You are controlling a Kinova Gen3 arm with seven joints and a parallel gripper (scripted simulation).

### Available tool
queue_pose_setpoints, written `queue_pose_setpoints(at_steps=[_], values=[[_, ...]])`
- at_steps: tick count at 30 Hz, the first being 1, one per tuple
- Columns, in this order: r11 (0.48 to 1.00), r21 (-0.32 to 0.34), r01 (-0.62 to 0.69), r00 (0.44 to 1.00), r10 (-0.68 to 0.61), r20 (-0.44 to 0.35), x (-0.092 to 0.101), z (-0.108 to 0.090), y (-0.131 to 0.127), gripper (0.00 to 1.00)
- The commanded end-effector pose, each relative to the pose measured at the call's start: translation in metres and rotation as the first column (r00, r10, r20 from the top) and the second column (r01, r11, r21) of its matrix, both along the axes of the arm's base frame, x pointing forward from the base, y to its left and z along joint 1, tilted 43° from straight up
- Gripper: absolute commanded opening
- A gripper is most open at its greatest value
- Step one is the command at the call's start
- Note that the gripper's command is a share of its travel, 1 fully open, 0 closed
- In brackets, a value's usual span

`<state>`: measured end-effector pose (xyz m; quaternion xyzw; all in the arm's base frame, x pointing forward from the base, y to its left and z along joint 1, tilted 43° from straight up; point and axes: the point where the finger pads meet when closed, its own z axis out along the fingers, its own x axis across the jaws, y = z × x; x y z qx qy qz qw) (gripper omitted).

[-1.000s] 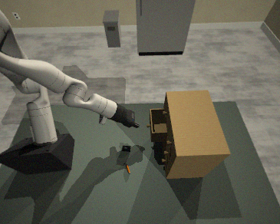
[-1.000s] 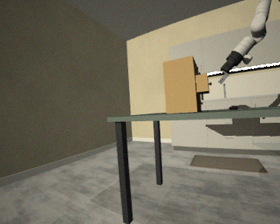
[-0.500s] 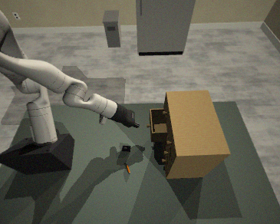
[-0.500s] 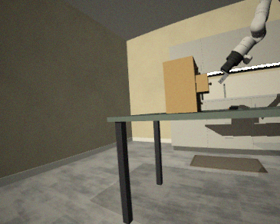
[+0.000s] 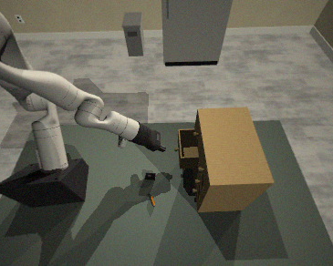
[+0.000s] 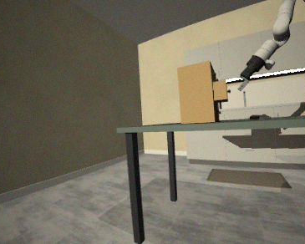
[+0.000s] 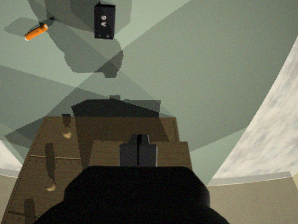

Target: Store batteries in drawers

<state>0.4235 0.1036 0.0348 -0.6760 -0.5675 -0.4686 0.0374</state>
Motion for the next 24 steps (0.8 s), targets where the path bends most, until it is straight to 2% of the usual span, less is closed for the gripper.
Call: queue_pose_setpoints(at_steps=[1,24], values=[[1.000,-0.001,0.001,1.000,-0.001,0.001,0.0006,0.0003,-0.0005,0.00],[1.000,-0.001,0.001,1.000,-0.001,0.001,0.0103,-0.0003,0.0010,0.00]])
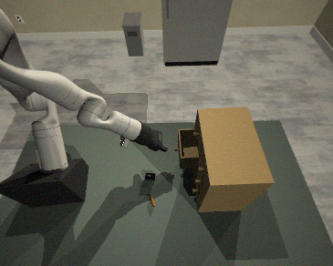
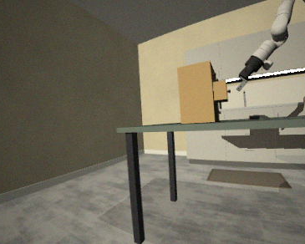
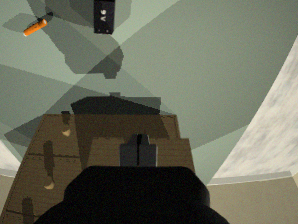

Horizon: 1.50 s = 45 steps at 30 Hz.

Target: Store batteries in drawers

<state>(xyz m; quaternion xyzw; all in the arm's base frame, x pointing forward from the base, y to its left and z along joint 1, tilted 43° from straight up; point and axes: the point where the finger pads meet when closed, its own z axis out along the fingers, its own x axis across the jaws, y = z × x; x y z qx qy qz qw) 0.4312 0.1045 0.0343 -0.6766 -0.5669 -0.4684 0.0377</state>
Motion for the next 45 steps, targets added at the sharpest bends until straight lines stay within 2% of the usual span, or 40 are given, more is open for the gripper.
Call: queue_pose_setpoints(at_steps=[1,20,45], values=[[1.000,-0.002,0.000,1.000,0.000,0.003,0.004,0.000,0.000,0.00],[1.000,-0.002,0.000,1.000,0.000,0.003,0.025,-0.001,0.004,0.00],[1.000,-0.002,0.000,1.000,0.000,0.003,0.066,-0.003,0.010,0.00]])
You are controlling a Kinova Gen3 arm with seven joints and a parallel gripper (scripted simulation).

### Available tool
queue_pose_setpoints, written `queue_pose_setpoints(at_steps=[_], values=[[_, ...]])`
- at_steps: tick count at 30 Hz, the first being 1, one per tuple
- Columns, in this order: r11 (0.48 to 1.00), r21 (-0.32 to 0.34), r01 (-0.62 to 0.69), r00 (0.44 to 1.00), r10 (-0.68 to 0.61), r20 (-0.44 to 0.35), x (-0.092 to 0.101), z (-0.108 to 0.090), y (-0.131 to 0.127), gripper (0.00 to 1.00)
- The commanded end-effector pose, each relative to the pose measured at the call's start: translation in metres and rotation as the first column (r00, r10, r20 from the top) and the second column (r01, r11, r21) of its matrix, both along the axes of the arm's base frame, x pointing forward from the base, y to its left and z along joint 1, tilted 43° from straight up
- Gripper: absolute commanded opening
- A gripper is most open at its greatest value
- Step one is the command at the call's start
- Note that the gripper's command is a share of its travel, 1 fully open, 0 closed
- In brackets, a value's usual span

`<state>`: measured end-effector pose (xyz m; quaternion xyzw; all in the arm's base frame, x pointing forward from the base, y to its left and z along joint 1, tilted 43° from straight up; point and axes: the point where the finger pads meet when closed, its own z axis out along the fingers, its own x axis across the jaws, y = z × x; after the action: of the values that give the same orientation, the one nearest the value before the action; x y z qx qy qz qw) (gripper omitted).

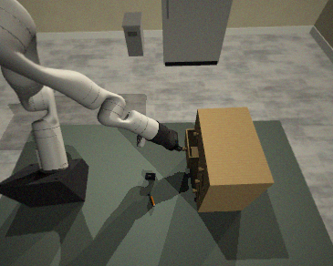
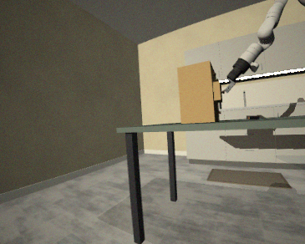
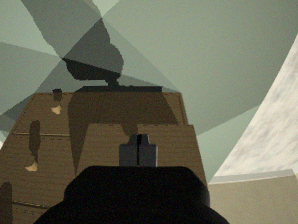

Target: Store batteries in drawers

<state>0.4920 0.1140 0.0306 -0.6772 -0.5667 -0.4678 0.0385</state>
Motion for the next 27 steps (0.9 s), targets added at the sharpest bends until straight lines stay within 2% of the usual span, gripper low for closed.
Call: queue_pose_setpoints(at_steps=[1,27], values=[[1.000,-0.002,0.000,1.000,0.000,0.005,0.007,0.000,0.001,0.00],[1.000,-0.002,0.000,1.000,0.000,0.005,0.032,-0.001,0.005,0.00]])
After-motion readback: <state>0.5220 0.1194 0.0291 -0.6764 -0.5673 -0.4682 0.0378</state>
